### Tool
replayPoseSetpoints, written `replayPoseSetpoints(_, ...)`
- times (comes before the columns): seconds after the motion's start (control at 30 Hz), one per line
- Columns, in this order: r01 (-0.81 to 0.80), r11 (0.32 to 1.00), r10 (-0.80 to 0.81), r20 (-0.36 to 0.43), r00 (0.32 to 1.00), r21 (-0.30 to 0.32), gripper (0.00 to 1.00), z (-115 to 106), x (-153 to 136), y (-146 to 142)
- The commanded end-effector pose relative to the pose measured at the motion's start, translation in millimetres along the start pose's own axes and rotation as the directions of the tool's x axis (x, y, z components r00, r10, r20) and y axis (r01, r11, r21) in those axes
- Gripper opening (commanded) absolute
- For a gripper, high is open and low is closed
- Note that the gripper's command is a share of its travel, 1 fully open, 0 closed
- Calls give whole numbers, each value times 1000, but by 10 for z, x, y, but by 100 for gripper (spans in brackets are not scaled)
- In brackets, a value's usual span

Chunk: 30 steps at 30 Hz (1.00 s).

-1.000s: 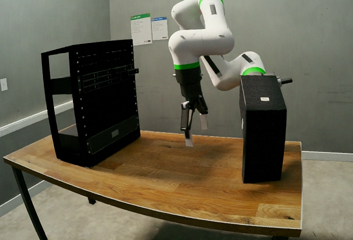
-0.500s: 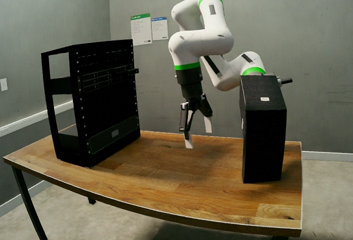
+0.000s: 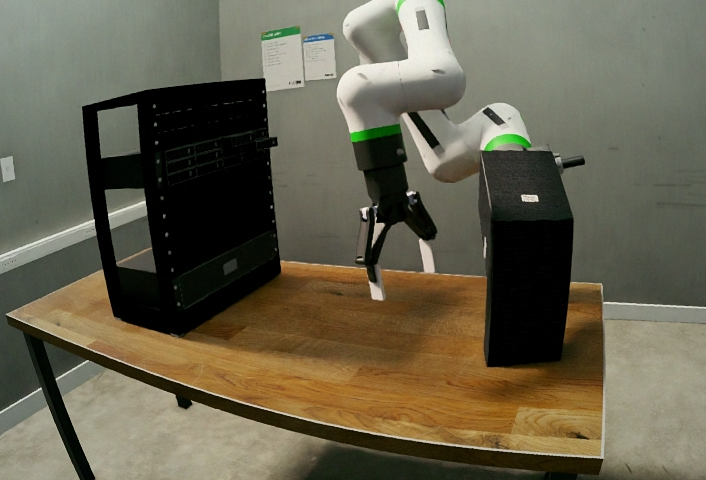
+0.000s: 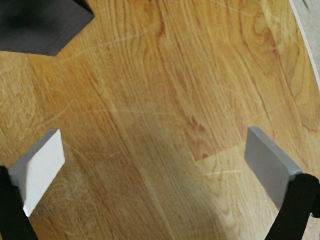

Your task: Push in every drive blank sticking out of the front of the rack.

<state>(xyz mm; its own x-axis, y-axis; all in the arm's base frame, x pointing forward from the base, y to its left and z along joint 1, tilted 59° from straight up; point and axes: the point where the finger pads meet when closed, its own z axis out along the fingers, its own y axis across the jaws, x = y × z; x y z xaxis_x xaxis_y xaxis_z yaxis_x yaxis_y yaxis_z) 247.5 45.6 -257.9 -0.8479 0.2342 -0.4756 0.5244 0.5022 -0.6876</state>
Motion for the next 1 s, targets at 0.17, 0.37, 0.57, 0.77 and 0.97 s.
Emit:
replayPoseSetpoints(0.17, -165, 985, 162, -84, 983, -38, 100, 18, 205, 109)
replayPoseSetpoints(0.37, -244, 969, 236, -126, 963, -46, 100, 18, 296, 161)
replayPoseSetpoints(0.57, -367, 929, 352, -196, 915, -47, 100, 7, 435, 249)
replayPoseSetpoints(0.77, -492, 870, 467, -271, 842, -31, 100, -22, 575, 349)
replayPoseSetpoints(0.97, -574, 819, 542, -321, 777, -10, 100, -53, 666, 423)
